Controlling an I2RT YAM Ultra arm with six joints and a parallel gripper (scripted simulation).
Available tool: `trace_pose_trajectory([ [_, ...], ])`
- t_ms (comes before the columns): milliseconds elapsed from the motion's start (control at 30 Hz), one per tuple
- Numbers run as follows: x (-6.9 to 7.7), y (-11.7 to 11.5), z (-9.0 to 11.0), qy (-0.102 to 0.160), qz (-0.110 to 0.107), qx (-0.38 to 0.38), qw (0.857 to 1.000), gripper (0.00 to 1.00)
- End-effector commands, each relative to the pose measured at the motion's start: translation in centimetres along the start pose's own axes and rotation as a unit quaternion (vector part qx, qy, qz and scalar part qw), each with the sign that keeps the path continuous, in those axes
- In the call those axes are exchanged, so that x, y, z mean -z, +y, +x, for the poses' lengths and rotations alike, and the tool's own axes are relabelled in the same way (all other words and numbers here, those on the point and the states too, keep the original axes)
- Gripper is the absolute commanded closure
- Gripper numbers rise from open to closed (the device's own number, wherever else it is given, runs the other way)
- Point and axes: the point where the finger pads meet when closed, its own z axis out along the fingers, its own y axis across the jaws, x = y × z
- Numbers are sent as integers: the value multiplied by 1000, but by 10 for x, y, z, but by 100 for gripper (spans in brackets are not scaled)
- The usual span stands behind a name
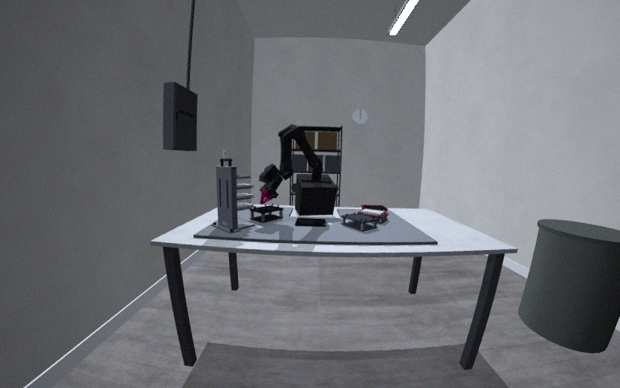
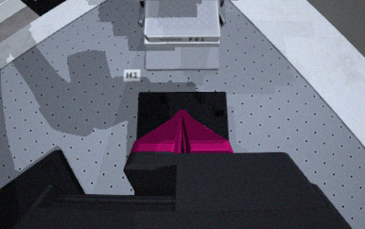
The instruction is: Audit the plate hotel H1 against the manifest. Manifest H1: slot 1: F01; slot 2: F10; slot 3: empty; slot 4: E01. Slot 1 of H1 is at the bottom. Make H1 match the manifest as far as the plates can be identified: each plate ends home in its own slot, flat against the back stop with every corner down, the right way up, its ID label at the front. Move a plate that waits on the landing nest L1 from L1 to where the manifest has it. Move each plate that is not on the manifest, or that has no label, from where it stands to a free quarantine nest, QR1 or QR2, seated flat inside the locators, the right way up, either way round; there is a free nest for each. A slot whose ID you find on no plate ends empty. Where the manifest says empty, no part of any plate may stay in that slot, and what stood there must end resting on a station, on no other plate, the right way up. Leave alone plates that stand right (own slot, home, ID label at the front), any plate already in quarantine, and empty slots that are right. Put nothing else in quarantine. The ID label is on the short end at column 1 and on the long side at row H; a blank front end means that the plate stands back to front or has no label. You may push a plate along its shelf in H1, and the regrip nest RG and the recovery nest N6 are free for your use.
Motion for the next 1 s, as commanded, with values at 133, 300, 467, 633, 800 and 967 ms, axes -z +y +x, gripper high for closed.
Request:
trace_pose_trajectory([
  [133,6,-2,-2,-11,0,5,1000,100],
  [300,12,-2,4,-11,0,5,1000,100],
  [467,20,-2,7,-11,0,5,1000,0],
  [633,31,-2,-1,-11,0,5,1000,0],
  [800,42,-2,-8,-11,0,5,1000,0],
  [967,56,-2,-17,-11,0,5,1000,0],
])
